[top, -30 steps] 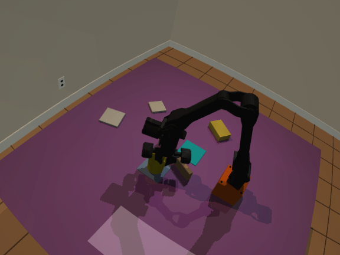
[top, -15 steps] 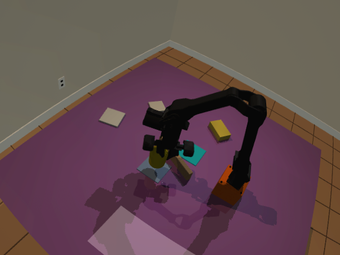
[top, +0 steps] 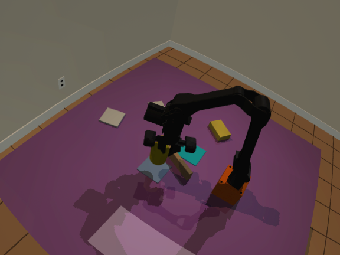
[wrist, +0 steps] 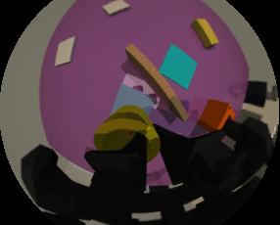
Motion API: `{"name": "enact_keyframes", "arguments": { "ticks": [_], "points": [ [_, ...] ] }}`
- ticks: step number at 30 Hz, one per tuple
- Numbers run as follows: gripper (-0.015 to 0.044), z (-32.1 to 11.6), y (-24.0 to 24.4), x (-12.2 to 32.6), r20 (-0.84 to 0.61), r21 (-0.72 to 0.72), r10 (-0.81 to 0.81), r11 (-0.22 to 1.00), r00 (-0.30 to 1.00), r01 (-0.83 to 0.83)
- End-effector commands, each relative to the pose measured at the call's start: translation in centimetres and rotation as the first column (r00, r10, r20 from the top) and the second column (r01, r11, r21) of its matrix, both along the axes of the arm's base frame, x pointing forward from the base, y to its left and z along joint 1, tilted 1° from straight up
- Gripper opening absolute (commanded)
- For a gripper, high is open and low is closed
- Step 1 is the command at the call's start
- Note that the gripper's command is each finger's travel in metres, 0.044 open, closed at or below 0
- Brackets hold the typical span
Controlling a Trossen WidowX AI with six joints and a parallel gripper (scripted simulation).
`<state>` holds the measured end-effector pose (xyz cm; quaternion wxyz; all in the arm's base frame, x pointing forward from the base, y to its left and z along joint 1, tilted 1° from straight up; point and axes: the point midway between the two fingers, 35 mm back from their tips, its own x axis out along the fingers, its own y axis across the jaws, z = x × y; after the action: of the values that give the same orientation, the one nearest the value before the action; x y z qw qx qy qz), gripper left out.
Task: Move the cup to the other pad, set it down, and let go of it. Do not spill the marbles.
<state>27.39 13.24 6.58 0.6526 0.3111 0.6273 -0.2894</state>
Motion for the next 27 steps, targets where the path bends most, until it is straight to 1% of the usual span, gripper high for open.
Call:
{"name": "enact_keyframes", "arguments": {
  "ticks": [1, 11, 27],
  "points": [
    [0.0, -0.1, 0.0, 0.0, -0.001, 0.0, 0.0, 1.0, 1.0, 0.0],
    [0.0, -0.1, -0.3, 0.0, -0.001, -0.001, 0.0, 1.0, 1.0, 0.0],
    [0.0, 0.0, -4.0, -0.7, 0.001, -0.007, -0.004, 1.0, 1.0, 0.004]
  ]
}}
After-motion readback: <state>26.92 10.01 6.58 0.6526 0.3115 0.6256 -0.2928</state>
